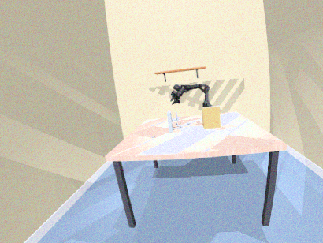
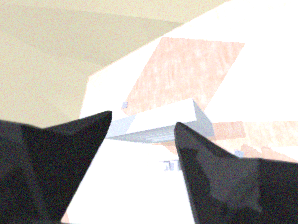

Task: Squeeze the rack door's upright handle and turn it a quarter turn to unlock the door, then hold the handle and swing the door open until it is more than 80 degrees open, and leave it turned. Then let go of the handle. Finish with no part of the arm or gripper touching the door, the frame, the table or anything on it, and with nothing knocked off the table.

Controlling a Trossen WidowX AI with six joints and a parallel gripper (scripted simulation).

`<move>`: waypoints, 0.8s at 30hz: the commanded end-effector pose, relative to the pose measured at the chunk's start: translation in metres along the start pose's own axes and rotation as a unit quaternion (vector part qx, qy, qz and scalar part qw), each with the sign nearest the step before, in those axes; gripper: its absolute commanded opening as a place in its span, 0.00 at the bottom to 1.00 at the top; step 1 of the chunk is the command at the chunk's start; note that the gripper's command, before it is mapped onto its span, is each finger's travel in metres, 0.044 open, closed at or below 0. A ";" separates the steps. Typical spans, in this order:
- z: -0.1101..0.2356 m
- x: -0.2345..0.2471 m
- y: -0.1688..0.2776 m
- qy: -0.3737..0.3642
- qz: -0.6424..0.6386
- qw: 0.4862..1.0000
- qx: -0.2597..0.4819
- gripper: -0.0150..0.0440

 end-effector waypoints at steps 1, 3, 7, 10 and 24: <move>-0.008 0.004 0.002 0.019 0.007 0.999 0.041 0.73; -0.012 0.005 0.005 0.030 0.013 0.997 0.064 0.73; -0.020 0.009 0.010 0.054 0.026 0.992 0.111 0.73; -0.026 0.011 0.014 0.072 0.038 0.986 0.144 0.73; -0.044 0.020 0.030 0.164 0.113 0.940 0.278 0.73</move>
Point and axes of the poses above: the point midway between the two fingers, 35 mm back from their tips, its own z axis back along the fingers, its own x axis across the jaws, y = z × x, the point moved 5 cm from there along z, back along the fingers, and after that the axes turned 8 degrees about z, right-handed, at the moved point
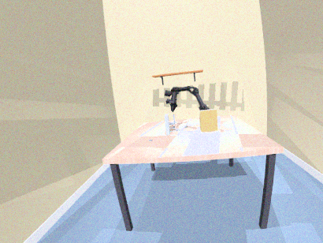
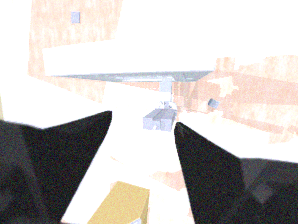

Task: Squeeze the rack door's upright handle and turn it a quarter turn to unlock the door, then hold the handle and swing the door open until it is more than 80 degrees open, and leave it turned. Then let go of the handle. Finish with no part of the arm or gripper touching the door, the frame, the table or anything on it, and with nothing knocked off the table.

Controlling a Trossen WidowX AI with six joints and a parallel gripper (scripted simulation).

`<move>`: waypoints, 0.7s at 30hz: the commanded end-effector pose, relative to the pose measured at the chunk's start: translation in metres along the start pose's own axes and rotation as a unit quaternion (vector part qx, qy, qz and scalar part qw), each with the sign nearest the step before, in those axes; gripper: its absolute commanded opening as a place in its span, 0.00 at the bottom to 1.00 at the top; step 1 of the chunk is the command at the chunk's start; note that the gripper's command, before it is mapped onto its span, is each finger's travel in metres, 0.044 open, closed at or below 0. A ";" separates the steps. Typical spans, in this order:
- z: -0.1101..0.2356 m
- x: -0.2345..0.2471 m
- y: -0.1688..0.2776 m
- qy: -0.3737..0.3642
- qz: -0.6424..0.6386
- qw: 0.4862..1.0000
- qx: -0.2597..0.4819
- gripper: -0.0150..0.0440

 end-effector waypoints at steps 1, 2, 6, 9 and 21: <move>-0.002 0.004 -0.002 0.028 0.018 0.999 0.028 0.73; -0.003 0.005 -0.002 0.036 0.024 0.998 0.036 0.73; -0.007 0.009 -0.001 0.068 0.049 0.994 0.069 0.73; -0.009 0.012 -0.002 0.093 0.069 0.989 0.091 0.73; -0.017 0.015 -0.002 0.130 0.101 0.979 0.122 0.73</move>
Point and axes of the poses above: the point midway between the two fingers, 35 mm back from their tips, its own z axis back along the fingers, its own x axis across the jaws, y = z × x, the point moved 5 cm from there along z, back along the fingers, and after that the axes turned 8 degrees about z, right-handed, at the moved point
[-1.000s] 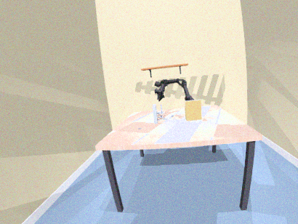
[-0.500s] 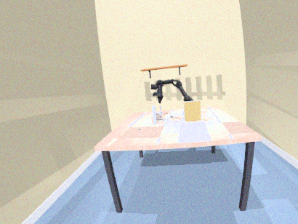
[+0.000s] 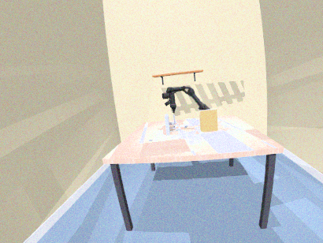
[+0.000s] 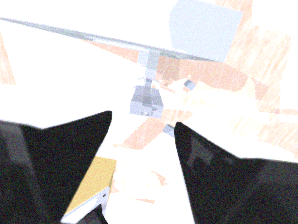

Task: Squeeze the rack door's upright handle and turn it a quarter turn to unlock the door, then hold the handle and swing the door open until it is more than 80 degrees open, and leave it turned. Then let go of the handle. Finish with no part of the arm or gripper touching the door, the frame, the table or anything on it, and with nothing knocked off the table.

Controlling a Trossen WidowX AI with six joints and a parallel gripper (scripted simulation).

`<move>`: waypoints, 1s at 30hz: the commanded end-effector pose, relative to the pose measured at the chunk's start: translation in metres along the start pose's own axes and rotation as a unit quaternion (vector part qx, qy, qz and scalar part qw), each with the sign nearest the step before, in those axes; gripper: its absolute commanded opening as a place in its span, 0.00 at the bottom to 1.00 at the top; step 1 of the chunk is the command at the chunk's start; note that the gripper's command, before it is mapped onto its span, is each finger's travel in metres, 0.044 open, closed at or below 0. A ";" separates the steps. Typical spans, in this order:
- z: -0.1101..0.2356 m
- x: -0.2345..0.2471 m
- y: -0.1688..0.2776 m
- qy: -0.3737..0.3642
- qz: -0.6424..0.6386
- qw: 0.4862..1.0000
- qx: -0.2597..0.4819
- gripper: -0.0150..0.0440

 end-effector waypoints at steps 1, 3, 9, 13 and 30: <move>-0.004 -0.001 -0.002 0.002 -0.002 1.000 -0.002 0.73; -0.007 -0.001 -0.002 0.002 -0.002 1.000 -0.002 0.73; -0.017 -0.001 -0.003 0.002 -0.002 1.000 -0.002 0.73; -0.023 -0.001 -0.003 0.002 -0.002 1.000 -0.002 0.73; -0.051 -0.001 -0.003 0.003 -0.002 1.000 -0.002 0.73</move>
Point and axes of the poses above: the point midway between the two fingers, 35 mm back from their tips, its own z axis back along the fingers, its own x axis across the jaws, y = z × x, the point moved 5 cm from there along z, back along the fingers, and after that the axes turned 8 degrees about z, right-handed, at the moved point
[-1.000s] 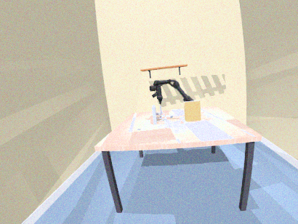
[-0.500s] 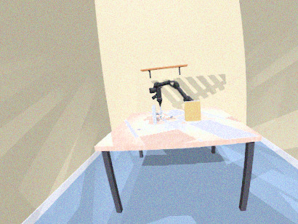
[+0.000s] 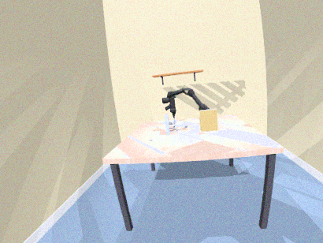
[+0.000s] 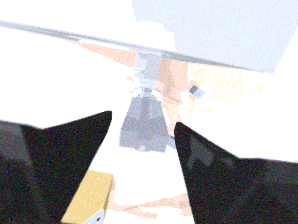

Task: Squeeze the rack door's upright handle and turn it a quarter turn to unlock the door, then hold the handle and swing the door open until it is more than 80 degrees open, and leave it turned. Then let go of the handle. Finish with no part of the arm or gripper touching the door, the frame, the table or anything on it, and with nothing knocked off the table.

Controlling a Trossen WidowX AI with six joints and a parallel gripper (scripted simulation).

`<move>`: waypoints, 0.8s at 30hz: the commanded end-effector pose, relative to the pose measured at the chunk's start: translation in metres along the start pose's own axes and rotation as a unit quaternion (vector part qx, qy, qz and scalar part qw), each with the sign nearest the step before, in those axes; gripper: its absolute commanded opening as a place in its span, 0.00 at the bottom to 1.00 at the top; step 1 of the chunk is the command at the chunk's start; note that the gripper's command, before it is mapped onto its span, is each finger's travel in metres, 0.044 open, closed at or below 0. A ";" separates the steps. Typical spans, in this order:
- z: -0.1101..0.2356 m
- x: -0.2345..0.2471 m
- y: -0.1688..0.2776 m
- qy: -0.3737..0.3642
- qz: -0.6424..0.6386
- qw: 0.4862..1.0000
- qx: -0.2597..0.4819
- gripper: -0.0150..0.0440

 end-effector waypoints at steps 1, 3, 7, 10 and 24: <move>-0.006 0.000 0.001 0.002 0.003 1.000 -0.001 0.73; -0.009 0.000 0.002 0.003 0.003 1.000 -0.001 0.73; -0.015 0.000 0.002 0.003 0.003 1.000 -0.001 0.73; -0.019 0.000 0.003 0.003 0.003 1.000 0.000 0.73; -0.019 0.000 0.003 0.003 0.003 1.000 0.000 0.35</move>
Point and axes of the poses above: the point midway between the two fingers, 35 mm back from their tips, its own z axis back along the fingers, its own x axis across the jaws, y = z × x, the point moved 5 cm from there along z, back along the fingers, and after that the axes turned 8 degrees about z, right-handed, at the moved point
